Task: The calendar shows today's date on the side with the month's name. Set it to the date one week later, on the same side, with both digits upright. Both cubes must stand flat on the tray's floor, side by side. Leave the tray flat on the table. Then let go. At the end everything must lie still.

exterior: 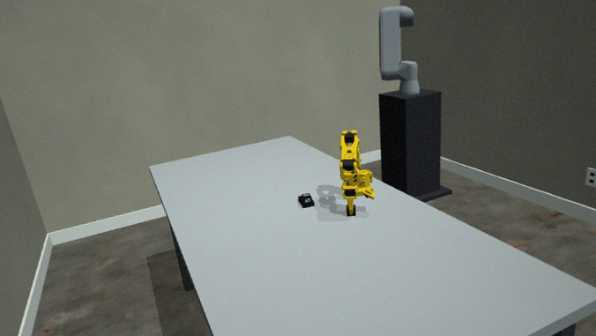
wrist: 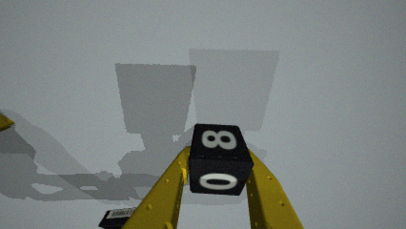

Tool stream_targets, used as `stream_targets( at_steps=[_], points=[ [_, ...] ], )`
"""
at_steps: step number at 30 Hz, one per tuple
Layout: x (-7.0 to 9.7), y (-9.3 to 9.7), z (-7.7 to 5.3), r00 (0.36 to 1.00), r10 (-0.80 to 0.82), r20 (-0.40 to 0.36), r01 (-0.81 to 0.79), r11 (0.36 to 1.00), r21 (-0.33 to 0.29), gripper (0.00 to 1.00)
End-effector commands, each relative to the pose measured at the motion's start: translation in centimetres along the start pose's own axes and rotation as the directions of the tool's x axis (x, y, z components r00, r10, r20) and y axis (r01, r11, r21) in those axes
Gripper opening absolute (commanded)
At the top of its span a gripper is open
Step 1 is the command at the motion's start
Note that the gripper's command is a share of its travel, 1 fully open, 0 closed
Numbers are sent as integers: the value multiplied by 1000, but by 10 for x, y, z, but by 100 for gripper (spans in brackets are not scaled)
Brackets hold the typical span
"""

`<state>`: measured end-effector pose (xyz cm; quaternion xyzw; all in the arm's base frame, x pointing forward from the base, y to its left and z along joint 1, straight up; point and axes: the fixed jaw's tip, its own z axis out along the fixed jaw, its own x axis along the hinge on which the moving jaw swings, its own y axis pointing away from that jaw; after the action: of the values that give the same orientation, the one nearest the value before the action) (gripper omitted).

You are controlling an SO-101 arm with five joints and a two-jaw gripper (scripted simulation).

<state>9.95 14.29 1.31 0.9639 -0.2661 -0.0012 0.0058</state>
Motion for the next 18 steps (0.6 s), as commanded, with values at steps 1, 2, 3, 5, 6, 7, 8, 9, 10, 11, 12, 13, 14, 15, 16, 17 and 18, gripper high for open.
stream_targets(
  at_steps=[1,2,3,5,6,7,8,9,10,11,12,13,14,15,16,17,18],
  points=[
    [1,-7,-7,1000,0,-1,0,999,37,0],
    [1,-7,-8,1000,0,-1,0,999,37,0],
    [1,-8,-10,1000,0,-1,0,999,37,0],
    [1,-8,-14,1000,0,-1,0,999,37,0],
    [1,-8,-16,1000,0,-1,0,999,37,0],
    [1,-8,-18,1000,0,-1,0,999,37,0],
    [1,-8,-21,1000,0,-1,0,999,37,0],
    [1,-8,-24,1000,0,-1,0,999,37,0],
    [1,-7,-27,1000,0,-1,0,999,37,0],
    [1,-7,-30,1000,0,-1,0,999,37,0],
    [1,-7,-30,1000,0,-1,0,999,37,0],
    [1,-7,-30,1000,0,-1,0,999,37,0],
    [1,-7,-34,1000,0,-1,0,999,37,0],
    [1,-6,-37,1000,0,-1,0,999,37,0],
    [1,-6,-40,1000,0,-1,0,999,37,0],
    [1,-6,-42,1000,0,-1,0,999,37,0],
    [1,-5,-45,1000,0,-1,0,999,37,0]
  ],
)
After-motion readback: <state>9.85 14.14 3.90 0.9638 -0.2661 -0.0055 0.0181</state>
